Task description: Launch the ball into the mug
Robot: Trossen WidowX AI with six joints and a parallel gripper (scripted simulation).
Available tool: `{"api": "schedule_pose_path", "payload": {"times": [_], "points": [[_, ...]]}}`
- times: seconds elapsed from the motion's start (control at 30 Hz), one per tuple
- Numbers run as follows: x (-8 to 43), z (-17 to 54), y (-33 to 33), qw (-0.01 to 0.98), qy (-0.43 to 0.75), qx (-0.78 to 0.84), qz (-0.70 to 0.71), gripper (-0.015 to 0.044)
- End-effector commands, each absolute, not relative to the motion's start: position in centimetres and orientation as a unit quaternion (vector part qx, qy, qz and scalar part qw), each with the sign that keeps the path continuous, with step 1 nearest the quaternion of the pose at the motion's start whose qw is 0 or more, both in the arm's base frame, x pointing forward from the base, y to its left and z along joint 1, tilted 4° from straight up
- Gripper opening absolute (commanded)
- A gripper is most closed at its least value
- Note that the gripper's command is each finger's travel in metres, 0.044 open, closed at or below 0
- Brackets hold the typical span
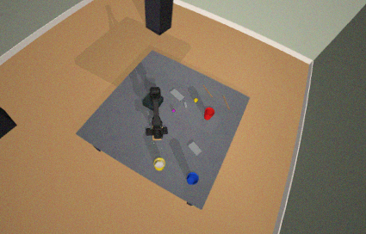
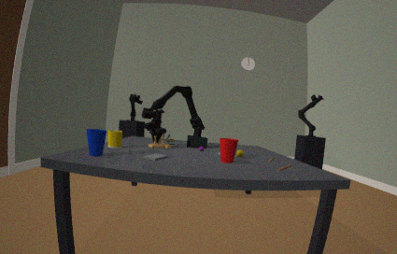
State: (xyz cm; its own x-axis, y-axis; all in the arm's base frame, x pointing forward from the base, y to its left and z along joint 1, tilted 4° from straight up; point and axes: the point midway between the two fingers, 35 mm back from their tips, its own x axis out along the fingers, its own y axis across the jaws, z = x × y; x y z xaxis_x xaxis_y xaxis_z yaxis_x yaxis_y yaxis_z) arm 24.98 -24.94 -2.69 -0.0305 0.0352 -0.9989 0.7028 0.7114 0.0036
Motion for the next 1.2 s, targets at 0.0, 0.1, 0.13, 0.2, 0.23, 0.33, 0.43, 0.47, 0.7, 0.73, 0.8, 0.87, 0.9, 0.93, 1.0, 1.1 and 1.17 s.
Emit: {"api": "schedule_pose_path", "payload": {"times": [0.0, 0.1, 0.13, 0.2, 0.23, 0.33, 0.43, 0.47, 0.7, 0.73, 0.8, 0.87, 0.9, 0.93, 1.0, 1.1, 1.17], "points": [[25.0, -2.6, -25.0, 0.64, 0.668, 0.276, -0.261, 0.0263], [25.0, -2.6, -25.0, 0.64, 0.668, 0.276, -0.261, 0.0341], [25.0, -2.4, -25.0, 0.64, 0.668, 0.276, -0.261, 0.0367], [25.3, -0.3, -25.3, 0.64, 0.668, 0.276, -0.261, 0.042], [25.4, 1.4, -25.4, 0.64, 0.668, 0.276, -0.261, 0.044], [25.4, 6.3, -25.4, 0.64, 0.668, 0.276, -0.261, 0.044], [25.3, 7.4, -25.3, 0.64, 0.668, 0.276, -0.261, 0.044], [25.6, 5.9, -25.5, 0.643, 0.665, 0.275, -0.262, 0.044], [25.1, 6.6, -25.1, 0.641, 0.666, 0.276, -0.264, 0.044], [25.2, 5.8, -25.1, 0.641, 0.666, 0.276, -0.264, 0.044], [25.1, 3.2, -25.1, 0.641, 0.666, 0.276, -0.264, 0.044], [25.0, 2.2, -25.0, 0.641, 0.666, 0.276, -0.264, 0.044], [25.0, 2.2, -25.0, 0.641, 0.666, 0.276, -0.264, 0.044], [25.0, 2.2, -25.0, 0.641, 0.666, 0.276, -0.264, 0.044], [25.0, 2.2, -25.0, 0.641, 0.666, 0.276, -0.264, 0.044], [25.0, 1.8, -25.0, 0.641, 0.666, 0.276, -0.264, 0.044], [25.0, 1.5, -25.0, 0.641, 0.666, 0.276, -0.264, 0.044]]}}
